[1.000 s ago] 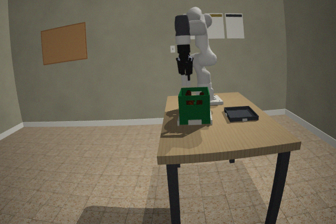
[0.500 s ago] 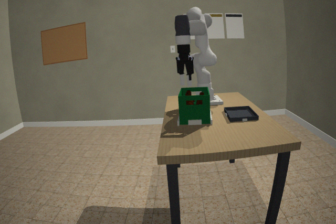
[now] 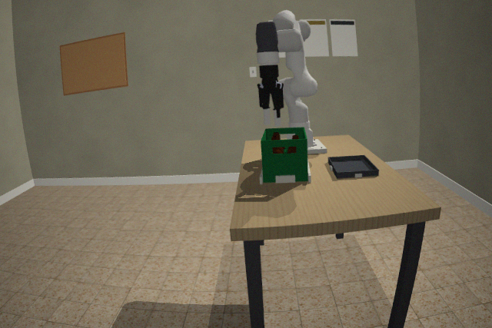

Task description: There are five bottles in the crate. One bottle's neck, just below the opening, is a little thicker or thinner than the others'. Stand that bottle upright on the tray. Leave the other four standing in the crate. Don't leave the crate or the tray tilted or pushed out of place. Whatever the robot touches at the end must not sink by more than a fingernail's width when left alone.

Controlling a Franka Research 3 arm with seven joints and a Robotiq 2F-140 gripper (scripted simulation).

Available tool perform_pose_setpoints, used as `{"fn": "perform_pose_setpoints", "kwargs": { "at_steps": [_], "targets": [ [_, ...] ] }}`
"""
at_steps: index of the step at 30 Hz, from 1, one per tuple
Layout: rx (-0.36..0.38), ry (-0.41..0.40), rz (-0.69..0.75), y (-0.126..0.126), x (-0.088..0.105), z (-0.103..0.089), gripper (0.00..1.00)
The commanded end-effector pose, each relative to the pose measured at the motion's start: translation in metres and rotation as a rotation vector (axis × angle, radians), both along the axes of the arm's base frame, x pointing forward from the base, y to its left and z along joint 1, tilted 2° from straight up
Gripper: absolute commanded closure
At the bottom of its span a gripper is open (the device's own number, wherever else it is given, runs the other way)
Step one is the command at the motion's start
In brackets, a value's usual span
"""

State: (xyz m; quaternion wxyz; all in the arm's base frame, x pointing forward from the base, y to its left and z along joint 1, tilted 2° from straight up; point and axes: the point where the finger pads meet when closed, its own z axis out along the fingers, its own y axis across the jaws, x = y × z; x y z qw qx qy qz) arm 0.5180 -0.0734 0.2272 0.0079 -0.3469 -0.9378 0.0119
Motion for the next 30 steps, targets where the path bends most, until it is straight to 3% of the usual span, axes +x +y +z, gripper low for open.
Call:
{"fn": "perform_pose_setpoints", "kwargs": {
  "at_steps": [1, 16, 30],
  "targets": [
    [-0.002, 0.003, 0.011, 0.001, 0.000, 0.000, 0.56],
    [-0.002, 0.003, 0.011, 0.001, 0.000, -0.004, 0.56],
    [-0.002, 0.003, 0.011, 0.000, 0.000, -0.019, 0.56]
  ]
}}
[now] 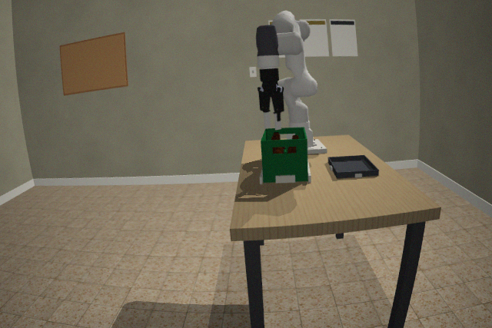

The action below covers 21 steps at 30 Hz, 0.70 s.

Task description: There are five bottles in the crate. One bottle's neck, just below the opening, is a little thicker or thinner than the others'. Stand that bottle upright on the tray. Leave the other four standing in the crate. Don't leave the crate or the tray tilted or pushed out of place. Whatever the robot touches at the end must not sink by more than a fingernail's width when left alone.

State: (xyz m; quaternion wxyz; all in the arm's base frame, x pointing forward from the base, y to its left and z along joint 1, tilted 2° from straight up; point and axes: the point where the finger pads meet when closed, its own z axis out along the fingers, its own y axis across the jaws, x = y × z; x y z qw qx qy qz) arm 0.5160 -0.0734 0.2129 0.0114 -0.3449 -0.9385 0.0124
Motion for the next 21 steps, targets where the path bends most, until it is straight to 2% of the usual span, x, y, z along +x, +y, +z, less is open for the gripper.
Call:
{"fn": "perform_pose_setpoints", "kwargs": {
  "at_steps": [1, 21],
  "targets": [
    [-0.004, -0.004, 0.007, 0.000, 0.002, -0.005, 0.56],
    [-0.004, -0.004, 0.007, 0.000, 0.001, -0.025, 0.56]
  ]
}}
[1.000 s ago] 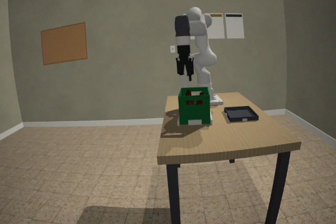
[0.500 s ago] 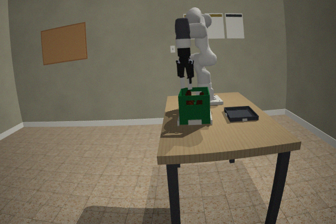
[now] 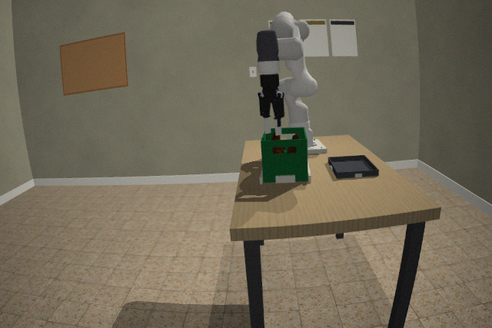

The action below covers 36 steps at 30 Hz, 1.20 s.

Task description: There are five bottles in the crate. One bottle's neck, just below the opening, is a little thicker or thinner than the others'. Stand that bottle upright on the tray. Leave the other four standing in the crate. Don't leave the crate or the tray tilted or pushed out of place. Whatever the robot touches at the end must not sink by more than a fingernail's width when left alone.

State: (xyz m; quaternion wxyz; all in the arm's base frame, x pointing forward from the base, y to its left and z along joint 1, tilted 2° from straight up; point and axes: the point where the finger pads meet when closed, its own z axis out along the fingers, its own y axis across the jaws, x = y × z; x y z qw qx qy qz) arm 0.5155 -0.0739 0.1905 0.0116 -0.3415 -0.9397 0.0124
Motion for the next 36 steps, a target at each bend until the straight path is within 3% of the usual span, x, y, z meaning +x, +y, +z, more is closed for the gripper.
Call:
{"fn": "perform_pose_setpoints", "kwargs": {
  "at_steps": [1, 36],
  "targets": [
    [-0.004, -0.004, -0.001, 0.0005, 0.0016, -0.0035, 0.56],
    [-0.004, -0.004, -0.001, 0.0004, 0.0016, -0.0074, 0.56]
  ]
}}
